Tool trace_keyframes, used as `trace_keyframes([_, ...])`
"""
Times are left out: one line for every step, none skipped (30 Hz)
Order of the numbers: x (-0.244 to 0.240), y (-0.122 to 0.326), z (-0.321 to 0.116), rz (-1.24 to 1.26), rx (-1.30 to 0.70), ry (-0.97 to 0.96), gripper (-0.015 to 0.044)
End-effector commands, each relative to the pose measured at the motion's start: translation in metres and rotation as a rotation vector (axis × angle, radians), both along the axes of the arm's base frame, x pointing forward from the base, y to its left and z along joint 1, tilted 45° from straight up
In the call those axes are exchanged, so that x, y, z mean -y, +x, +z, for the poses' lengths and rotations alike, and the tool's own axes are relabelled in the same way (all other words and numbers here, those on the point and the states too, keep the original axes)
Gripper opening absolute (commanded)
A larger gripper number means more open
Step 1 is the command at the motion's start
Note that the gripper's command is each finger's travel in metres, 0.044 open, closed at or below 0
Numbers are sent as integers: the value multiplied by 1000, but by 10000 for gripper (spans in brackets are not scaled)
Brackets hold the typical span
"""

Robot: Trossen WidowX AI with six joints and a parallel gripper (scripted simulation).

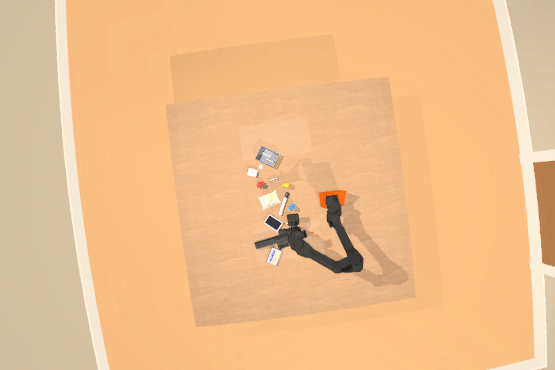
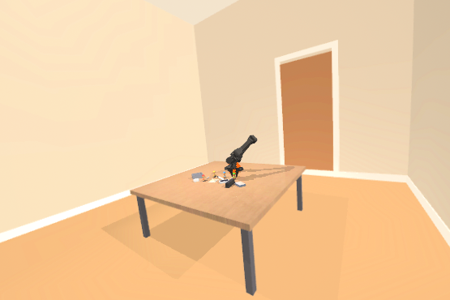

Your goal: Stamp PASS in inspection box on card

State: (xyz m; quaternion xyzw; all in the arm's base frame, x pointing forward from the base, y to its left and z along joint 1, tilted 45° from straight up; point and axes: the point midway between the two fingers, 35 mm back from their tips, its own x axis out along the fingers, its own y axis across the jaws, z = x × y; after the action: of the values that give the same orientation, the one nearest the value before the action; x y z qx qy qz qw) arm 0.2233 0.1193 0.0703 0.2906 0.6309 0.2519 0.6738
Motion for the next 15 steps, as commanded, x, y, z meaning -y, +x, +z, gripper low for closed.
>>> trace_keyframes([0, 0, 0, 0, 1, 0, 171])
trace_keyframes([0, 0, 0, 0, 1, 0, 145])
trace_keyframes([0, 0, 0, 0, 1, 0, 139])
trace_keyframes([0, 0, 0, 0, 1, 0, 132])
trace_keyframes([0, 0, 0, 0, 1, 0, 125])
trace_keyframes([0, 0, 0, 0, 1, 0, 119])
trace_keyframes([0, 0, 0, 0, 1, 0, 112])
trace_keyframes([0, 0, 0, 0, 1, 0, 105])
trace_keyframes([0, 0, 0, 0, 1, 0, 99])
trace_keyframes([0, 0, 0, 0, 1, 0, 92])
trace_keyframes([0, 0, 0, 0, 1, 0, 85])
trace_keyframes([0, 0, 0, 0, 1, 0, 79])
trace_keyframes([0, 0, 0, 0, 1, 0, 52])
trace_keyframes([0, 0, 0, 0, 1, 0, 26])
trace_keyframes([1, 0, 1, 0, 0, 0, 0])
